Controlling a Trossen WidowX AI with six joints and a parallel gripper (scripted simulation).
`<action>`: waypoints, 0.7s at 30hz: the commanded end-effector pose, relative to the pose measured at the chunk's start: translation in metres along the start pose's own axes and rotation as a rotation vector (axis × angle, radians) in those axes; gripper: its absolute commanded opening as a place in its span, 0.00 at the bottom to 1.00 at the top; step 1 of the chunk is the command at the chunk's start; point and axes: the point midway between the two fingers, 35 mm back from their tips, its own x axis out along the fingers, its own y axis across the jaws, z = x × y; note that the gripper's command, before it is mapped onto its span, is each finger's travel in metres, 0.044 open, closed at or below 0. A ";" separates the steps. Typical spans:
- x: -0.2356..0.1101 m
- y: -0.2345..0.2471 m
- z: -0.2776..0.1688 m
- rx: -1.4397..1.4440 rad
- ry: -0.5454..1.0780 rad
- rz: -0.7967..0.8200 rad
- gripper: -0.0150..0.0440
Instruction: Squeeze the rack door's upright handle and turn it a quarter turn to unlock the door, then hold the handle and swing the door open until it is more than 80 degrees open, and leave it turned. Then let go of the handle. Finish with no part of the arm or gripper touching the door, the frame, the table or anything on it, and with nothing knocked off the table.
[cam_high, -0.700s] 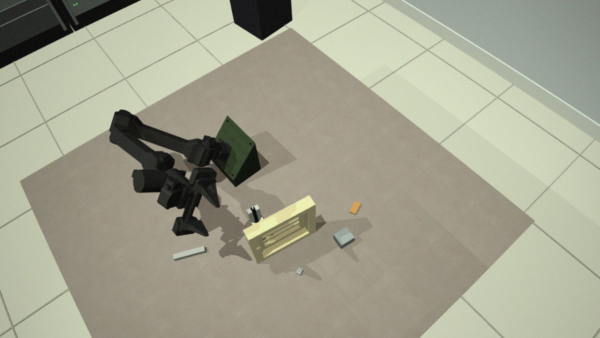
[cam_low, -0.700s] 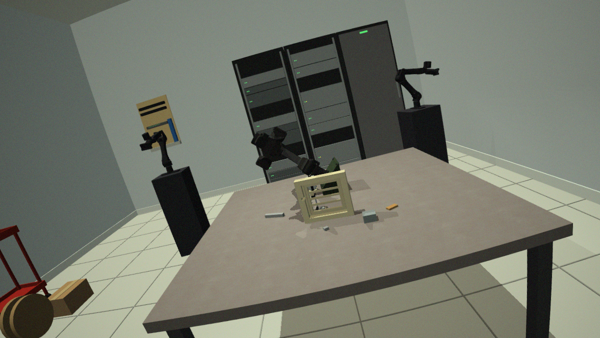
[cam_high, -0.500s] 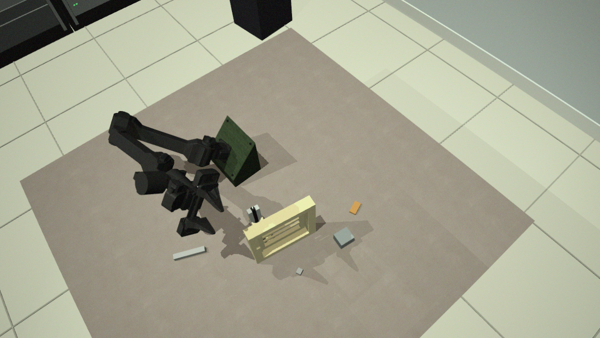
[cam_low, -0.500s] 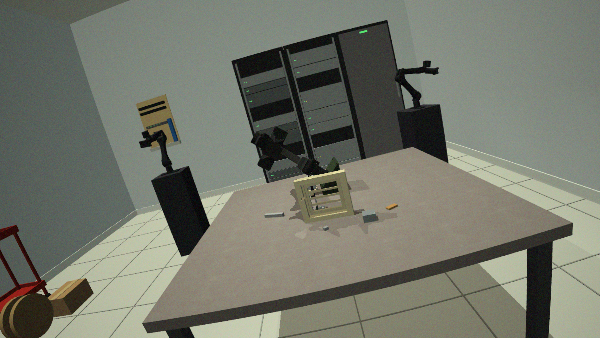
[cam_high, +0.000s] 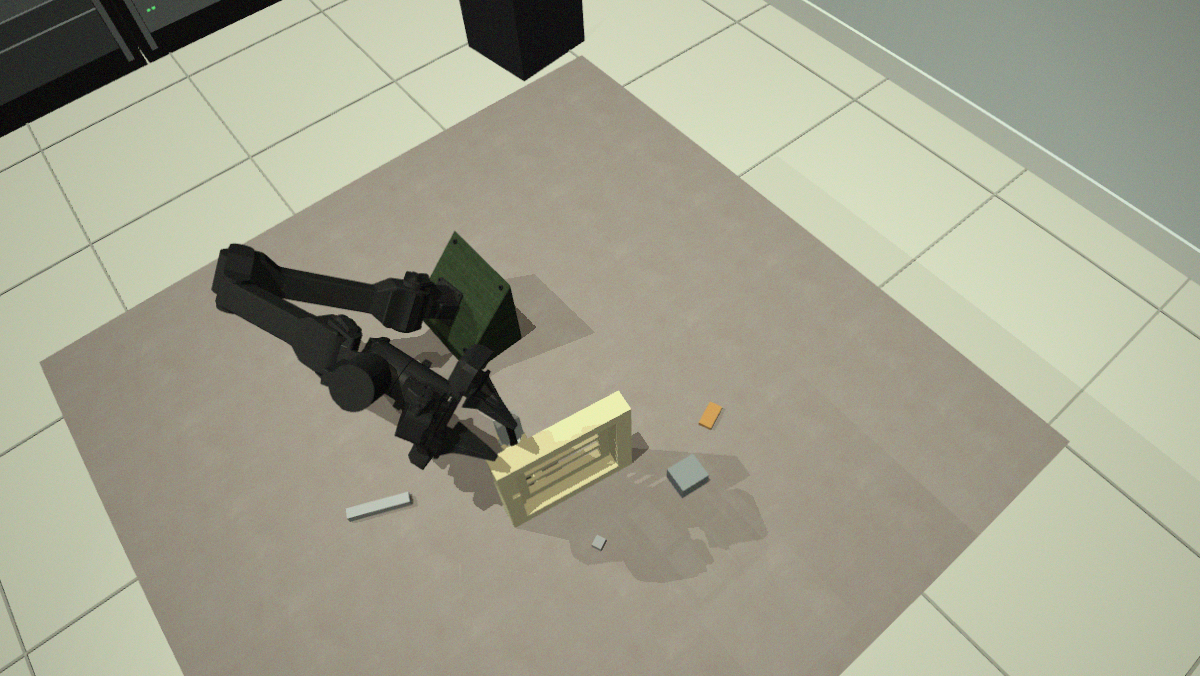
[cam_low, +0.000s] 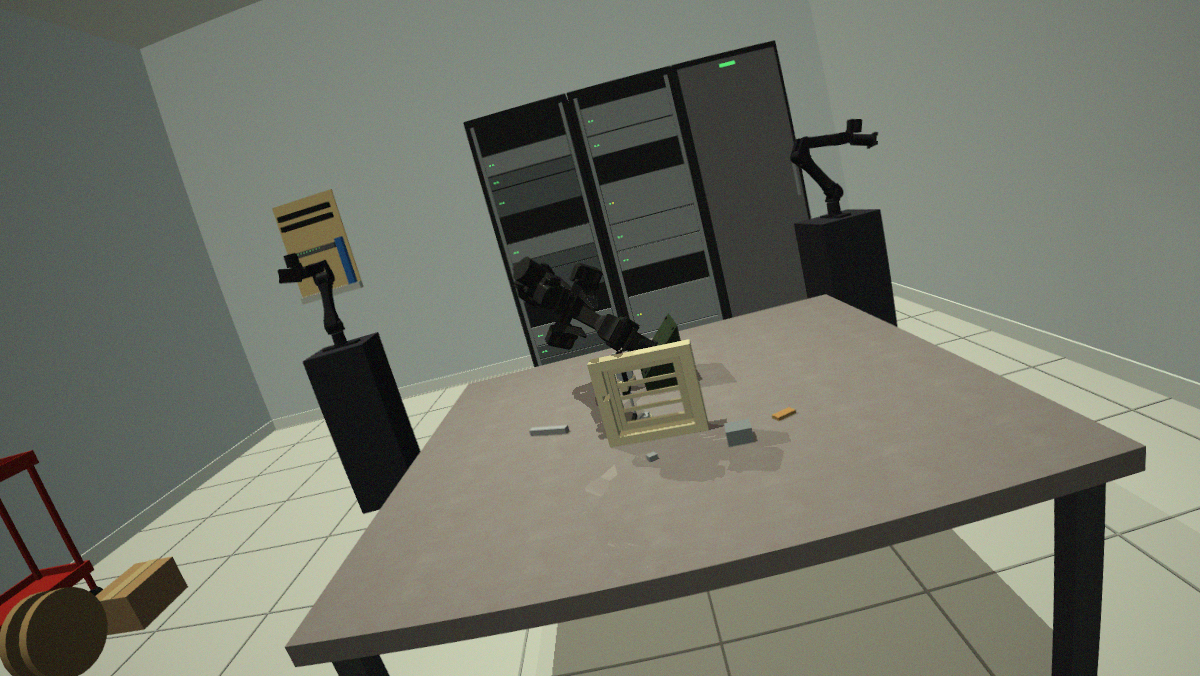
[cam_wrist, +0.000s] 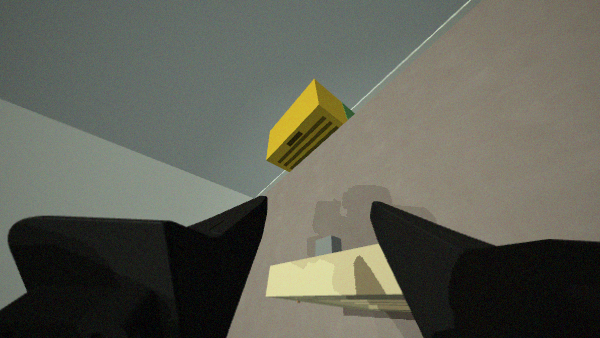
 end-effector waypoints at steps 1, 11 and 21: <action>0.009 0.000 -0.015 0.010 0.104 -0.061 0.74; 0.018 -0.004 -0.056 -0.014 0.358 -0.262 0.74; 0.012 -0.009 -0.083 -0.108 0.545 -0.487 0.74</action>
